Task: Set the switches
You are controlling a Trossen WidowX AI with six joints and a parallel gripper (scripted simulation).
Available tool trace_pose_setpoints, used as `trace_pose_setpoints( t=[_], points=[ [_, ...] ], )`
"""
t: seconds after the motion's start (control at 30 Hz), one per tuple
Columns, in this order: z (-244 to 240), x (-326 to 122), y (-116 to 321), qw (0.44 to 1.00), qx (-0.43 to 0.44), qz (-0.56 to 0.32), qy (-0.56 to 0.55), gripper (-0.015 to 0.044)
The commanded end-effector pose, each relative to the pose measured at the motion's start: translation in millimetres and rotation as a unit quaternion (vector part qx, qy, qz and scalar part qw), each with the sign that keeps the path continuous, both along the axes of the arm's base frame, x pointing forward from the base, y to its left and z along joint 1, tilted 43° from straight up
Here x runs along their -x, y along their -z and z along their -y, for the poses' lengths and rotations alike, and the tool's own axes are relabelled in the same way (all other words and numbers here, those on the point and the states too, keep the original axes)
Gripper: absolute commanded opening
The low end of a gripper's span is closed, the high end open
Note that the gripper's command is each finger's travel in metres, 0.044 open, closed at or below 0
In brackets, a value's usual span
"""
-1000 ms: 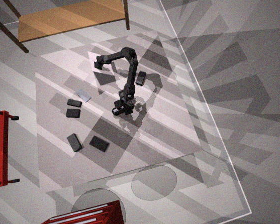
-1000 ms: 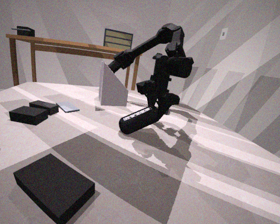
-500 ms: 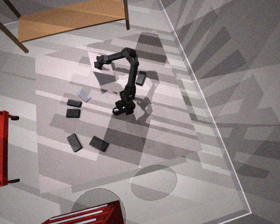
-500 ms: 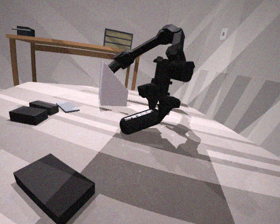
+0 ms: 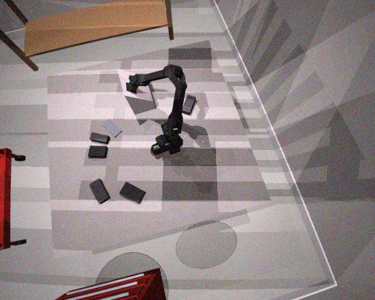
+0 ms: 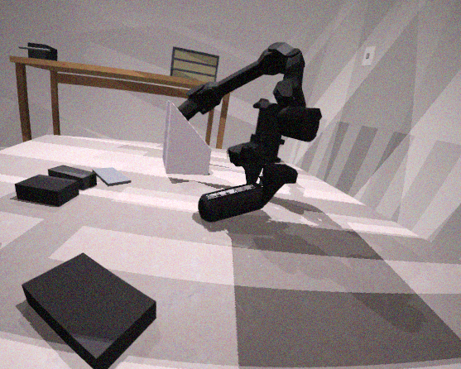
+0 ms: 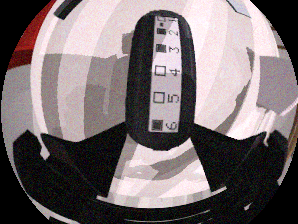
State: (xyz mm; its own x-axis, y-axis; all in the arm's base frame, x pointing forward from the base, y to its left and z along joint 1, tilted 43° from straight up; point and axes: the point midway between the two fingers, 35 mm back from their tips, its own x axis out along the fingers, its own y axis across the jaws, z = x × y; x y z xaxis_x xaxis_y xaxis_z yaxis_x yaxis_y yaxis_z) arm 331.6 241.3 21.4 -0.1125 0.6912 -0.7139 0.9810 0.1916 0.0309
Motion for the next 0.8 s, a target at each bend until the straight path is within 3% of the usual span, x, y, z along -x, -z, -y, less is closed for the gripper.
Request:
trace_pose_setpoints(
  t=[0.0, 0.77],
  points=[
    [1, 1, 6, 1.000, 0.009, -0.006, 0.006, 0.0338],
    [-15, 4, 15, 1.000, 0.009, -0.006, 0.006, 0.0338]
  ],
)
